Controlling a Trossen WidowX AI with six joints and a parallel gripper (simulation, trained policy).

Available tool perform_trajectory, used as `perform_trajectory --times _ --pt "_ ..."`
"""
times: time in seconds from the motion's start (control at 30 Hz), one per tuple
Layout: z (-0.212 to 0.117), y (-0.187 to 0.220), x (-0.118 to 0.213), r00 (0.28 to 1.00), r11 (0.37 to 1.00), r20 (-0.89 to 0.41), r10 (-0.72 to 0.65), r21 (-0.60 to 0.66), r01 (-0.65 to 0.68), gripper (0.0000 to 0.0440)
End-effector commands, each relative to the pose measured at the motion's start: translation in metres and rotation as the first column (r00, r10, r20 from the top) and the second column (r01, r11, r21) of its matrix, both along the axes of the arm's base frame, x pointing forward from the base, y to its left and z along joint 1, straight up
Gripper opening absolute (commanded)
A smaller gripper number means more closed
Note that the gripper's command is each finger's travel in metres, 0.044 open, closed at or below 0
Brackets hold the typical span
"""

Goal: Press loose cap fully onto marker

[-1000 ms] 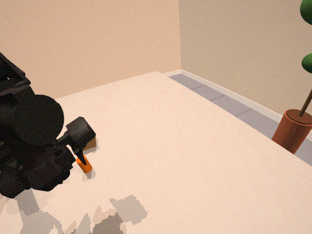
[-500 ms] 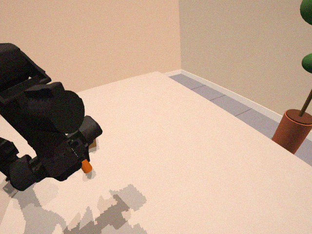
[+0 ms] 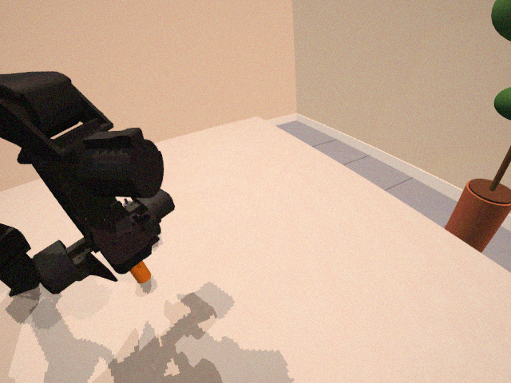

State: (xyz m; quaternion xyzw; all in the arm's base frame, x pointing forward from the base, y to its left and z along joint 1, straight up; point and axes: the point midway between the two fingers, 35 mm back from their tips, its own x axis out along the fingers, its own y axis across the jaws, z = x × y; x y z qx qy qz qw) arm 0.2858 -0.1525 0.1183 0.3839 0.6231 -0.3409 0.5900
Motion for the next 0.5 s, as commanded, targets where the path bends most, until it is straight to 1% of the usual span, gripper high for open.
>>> perform_trajectory --times 0.0,0.47 --pt "-0.003 0.008 0.000 0.999 1.000 -0.024 0.023 -0.002 -0.023 0.0297" --pt "-0.015 0.033 -0.003 0.988 0.991 -0.081 0.135 0.013 -0.134 0.0283"
